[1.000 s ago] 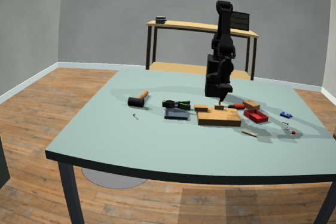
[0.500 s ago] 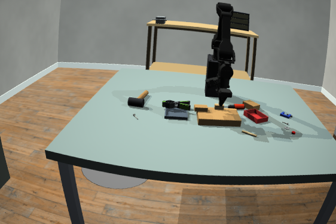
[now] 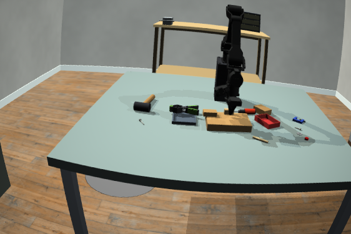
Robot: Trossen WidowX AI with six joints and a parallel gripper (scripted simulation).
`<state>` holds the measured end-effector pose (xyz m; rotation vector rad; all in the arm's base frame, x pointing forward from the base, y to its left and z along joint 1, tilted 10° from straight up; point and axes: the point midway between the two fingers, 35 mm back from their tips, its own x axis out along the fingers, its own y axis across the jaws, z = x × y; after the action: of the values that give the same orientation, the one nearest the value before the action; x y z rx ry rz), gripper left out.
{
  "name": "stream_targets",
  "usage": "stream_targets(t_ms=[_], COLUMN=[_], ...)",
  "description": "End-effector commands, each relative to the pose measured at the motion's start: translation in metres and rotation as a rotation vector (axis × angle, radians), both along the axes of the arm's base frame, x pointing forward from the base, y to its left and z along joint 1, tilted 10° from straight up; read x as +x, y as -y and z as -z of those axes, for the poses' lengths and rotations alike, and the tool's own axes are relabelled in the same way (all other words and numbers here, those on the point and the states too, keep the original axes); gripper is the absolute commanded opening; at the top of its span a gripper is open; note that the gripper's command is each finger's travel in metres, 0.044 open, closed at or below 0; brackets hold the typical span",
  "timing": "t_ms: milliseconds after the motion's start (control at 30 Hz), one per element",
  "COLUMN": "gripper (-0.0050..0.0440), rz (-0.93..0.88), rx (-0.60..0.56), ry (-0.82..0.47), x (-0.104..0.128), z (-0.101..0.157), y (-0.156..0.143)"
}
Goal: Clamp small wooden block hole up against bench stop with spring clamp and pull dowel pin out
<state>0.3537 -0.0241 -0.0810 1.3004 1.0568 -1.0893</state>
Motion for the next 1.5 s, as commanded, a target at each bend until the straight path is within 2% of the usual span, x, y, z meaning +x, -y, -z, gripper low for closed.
stream_targets(t_ms=[0,333,467,600,1100,1467], gripper=[0.0000,0.0000,0.0000,0.0000,0.0000,0.0000], rz=[0.002,0.002,0.002,0.002,0.000,0.001], rx=[-0.003,-0.003,-0.003,-0.003,0.000,-0.002], ry=[-0.012,-0.012,-0.012,-0.012,0.000,-0.007], x=[-0.003,-0.030,-0.012,-0.007,-0.012,-0.015], z=[0.005,0.005,0.005,0.004,-0.009,-0.038], y=[0.000,-0.001,-0.001,-0.001,-0.001,-0.001])
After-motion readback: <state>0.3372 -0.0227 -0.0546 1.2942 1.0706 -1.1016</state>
